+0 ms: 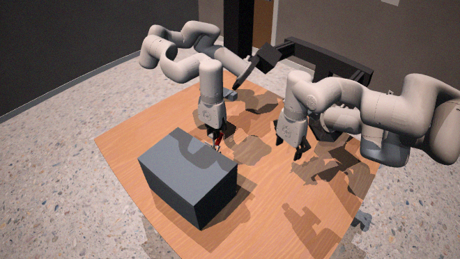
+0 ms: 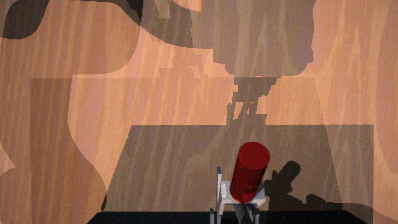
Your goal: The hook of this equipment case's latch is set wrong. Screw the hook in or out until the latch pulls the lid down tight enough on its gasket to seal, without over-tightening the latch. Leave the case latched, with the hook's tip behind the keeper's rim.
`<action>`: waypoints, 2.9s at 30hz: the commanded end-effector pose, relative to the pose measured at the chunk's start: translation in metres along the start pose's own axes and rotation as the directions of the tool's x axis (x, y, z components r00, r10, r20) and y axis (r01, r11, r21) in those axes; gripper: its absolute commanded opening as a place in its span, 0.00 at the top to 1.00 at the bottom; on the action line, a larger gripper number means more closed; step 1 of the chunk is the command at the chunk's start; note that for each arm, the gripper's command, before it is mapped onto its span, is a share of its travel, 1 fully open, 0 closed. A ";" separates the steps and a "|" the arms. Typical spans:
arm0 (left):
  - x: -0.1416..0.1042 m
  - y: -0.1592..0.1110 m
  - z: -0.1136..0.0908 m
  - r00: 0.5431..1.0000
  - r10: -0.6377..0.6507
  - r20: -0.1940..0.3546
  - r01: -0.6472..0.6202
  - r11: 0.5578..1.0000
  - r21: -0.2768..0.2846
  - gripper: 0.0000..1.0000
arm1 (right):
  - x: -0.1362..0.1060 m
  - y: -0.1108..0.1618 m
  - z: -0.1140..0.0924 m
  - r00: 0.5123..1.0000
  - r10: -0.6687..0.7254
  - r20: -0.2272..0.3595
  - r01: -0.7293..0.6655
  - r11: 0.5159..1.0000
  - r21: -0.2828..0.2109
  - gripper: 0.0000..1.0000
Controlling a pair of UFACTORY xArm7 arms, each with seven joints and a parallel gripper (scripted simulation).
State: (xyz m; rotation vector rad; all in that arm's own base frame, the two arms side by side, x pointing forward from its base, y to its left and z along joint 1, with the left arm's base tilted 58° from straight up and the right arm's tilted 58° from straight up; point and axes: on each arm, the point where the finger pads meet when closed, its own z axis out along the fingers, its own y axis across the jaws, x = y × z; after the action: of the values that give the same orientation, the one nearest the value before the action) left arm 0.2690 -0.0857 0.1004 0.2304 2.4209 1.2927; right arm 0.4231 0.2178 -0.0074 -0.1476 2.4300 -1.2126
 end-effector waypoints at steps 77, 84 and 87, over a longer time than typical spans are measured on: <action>-0.001 -0.001 -0.001 1.000 0.000 0.003 0.000 1.000 0.003 0.00 | -0.040 0.001 -0.026 1.000 -0.004 0.002 0.004 1.000 -0.003 0.59; -0.001 -0.001 -0.001 1.000 0.000 0.003 0.000 1.000 0.003 0.00 | -0.040 0.001 -0.026 1.000 0.003 0.002 -0.003 1.000 -0.003 0.59; -0.001 -0.001 -0.001 1.000 0.000 0.003 0.000 1.000 0.003 0.00 | -0.040 0.001 -0.026 1.000 0.017 0.002 -0.017 1.000 -0.003 0.59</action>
State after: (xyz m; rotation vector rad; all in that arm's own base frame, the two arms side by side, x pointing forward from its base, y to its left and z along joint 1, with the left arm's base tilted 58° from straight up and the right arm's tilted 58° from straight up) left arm 0.2690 -0.0857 0.1004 0.2304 2.4209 1.2927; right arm 0.4494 0.2457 0.0181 -0.1413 2.4284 -1.2137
